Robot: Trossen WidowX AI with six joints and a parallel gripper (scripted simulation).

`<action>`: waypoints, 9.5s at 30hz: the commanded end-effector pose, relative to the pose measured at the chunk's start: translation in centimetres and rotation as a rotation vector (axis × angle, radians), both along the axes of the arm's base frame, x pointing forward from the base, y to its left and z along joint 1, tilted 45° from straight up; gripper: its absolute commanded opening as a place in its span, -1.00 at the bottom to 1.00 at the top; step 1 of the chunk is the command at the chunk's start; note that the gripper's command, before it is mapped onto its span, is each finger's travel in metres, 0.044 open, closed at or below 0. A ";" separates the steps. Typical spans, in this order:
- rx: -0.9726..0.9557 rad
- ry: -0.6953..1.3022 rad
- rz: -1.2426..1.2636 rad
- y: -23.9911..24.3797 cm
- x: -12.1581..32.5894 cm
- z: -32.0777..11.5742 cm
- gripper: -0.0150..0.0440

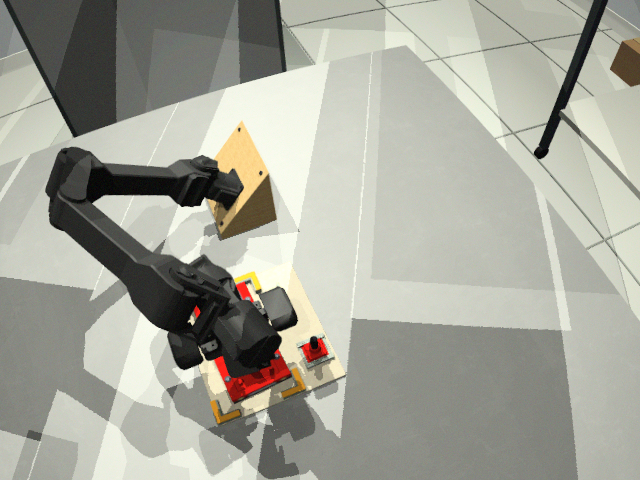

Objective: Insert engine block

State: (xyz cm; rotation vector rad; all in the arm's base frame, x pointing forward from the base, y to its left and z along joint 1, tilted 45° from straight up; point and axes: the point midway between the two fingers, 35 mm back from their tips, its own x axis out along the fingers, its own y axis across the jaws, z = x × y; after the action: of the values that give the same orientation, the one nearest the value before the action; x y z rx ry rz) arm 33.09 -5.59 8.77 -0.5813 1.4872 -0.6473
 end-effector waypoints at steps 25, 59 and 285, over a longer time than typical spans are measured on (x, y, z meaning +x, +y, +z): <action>0.001 0.091 0.089 0.0 -0.1 0.0 0.05; 0.000 0.061 0.058 0.0 -0.1 0.0 0.05; -0.001 0.040 0.038 -1.6 -0.2 -1.7 0.05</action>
State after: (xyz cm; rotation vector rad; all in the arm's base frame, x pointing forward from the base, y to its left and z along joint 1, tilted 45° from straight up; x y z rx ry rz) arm 32.96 -7.08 7.22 -0.6179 1.5053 -0.6119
